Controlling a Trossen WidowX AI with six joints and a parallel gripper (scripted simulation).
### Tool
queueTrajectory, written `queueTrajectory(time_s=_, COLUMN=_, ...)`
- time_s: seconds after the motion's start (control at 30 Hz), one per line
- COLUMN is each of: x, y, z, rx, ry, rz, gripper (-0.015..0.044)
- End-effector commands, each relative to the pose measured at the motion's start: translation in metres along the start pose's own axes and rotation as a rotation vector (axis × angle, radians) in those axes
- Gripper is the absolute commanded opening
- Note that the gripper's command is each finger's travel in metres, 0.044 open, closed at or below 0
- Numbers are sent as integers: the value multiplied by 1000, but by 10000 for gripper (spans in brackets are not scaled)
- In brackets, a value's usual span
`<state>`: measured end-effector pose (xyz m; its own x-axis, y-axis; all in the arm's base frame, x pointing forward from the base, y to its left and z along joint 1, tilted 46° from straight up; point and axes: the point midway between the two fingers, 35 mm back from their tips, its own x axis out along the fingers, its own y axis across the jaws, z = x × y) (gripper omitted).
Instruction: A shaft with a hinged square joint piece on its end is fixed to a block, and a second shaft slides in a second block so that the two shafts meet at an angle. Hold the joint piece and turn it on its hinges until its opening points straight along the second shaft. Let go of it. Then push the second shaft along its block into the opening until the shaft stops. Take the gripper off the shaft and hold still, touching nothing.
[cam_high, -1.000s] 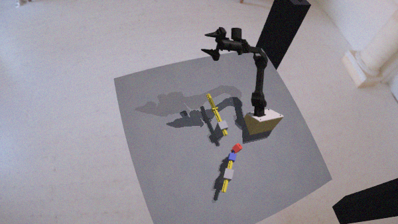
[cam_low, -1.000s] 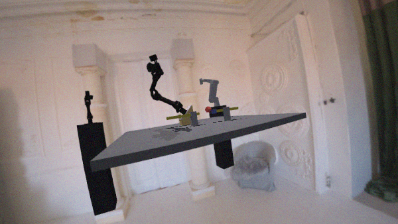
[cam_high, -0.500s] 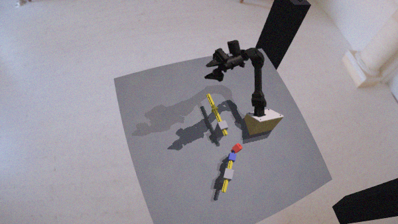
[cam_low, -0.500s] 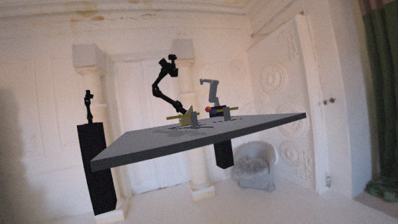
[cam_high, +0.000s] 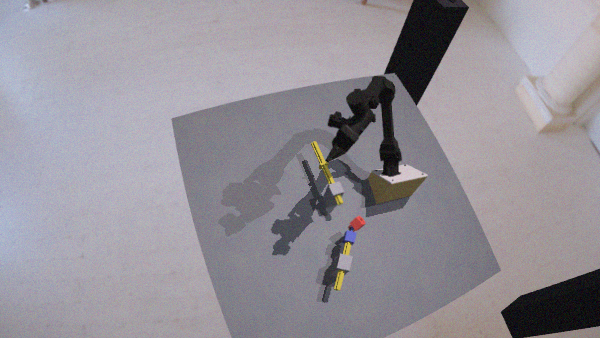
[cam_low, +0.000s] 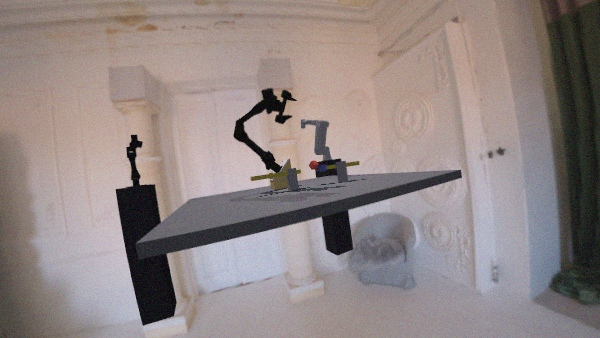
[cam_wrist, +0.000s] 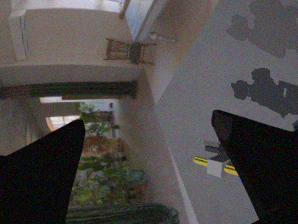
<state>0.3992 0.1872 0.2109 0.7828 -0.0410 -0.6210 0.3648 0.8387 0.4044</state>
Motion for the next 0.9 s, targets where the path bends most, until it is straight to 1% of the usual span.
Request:
queueTrajectory(time_s=0.0, x=13, y=-12, z=-41, rx=-75, ry=108, rz=-83, gripper=440)
queueTrajectory(time_s=0.4, x=28, y=-59, z=-132, rx=-289, ry=352, rz=-326, gripper=440)
queueTrajectory(time_s=0.63, x=23, y=-92, z=-176, rx=-424, ry=476, rz=-480, gripper=440)
queueTrajectory(time_s=0.87, x=12, y=-126, z=-209, rx=-542, ry=584, rz=-649, gripper=440)
